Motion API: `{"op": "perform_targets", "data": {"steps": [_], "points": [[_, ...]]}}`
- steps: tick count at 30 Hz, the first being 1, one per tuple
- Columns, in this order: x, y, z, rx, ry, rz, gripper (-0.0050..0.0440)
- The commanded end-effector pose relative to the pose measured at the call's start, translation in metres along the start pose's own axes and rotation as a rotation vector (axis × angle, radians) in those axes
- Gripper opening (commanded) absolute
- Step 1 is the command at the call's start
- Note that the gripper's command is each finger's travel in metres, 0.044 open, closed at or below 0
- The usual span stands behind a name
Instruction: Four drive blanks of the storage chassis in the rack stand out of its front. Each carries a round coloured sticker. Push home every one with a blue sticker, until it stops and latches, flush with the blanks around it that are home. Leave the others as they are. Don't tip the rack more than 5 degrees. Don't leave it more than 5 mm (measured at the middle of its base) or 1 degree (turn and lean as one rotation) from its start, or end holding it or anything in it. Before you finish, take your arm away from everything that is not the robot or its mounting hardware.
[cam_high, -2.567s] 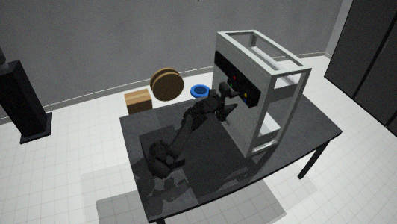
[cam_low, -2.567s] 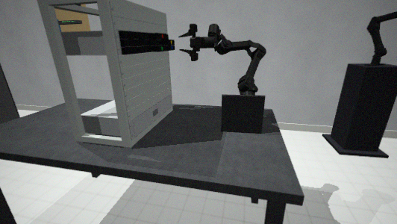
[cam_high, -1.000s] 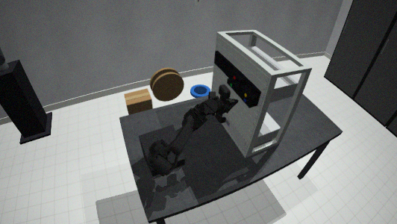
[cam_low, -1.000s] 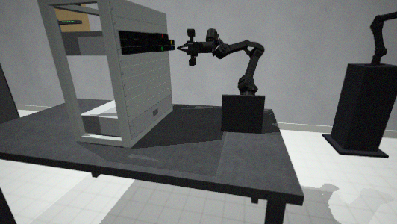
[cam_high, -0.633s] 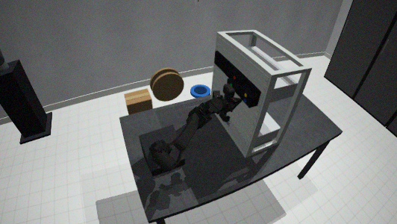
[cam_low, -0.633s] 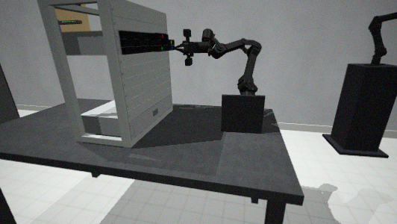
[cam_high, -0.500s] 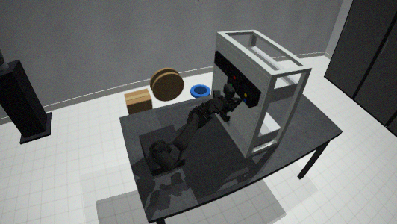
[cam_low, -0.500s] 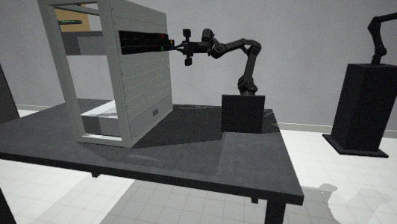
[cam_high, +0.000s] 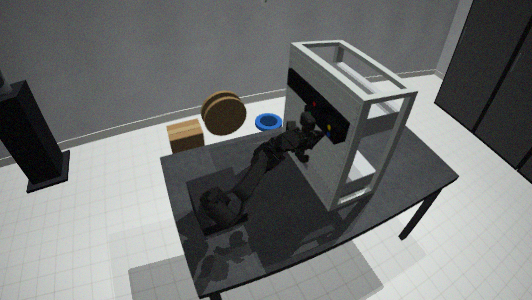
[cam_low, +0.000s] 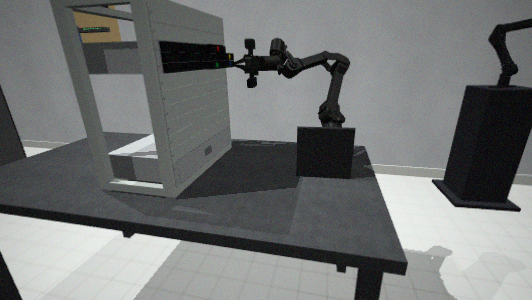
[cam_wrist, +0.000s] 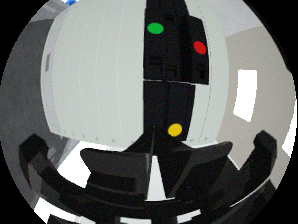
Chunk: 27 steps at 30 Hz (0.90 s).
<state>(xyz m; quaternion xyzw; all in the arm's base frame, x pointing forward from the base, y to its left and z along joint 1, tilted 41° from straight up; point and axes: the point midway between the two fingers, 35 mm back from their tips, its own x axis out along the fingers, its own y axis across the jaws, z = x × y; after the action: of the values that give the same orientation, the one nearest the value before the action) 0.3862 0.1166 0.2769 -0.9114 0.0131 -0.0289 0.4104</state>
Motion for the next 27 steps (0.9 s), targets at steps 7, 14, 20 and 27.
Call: {"op": "perform_targets", "data": {"steps": [7, 14, 20, 27], "points": [[0.0007, -0.0047, -0.0029, 0.012, 0.005, -0.011, 0.0], [0.0015, -0.0047, -0.0029, 0.012, 0.005, -0.011, 0.0], [0.0086, -0.005, -0.0032, 0.012, 0.005, -0.011, 0.0], [0.0107, -0.0051, -0.0033, 0.012, 0.005, -0.011, 0.0]]}}
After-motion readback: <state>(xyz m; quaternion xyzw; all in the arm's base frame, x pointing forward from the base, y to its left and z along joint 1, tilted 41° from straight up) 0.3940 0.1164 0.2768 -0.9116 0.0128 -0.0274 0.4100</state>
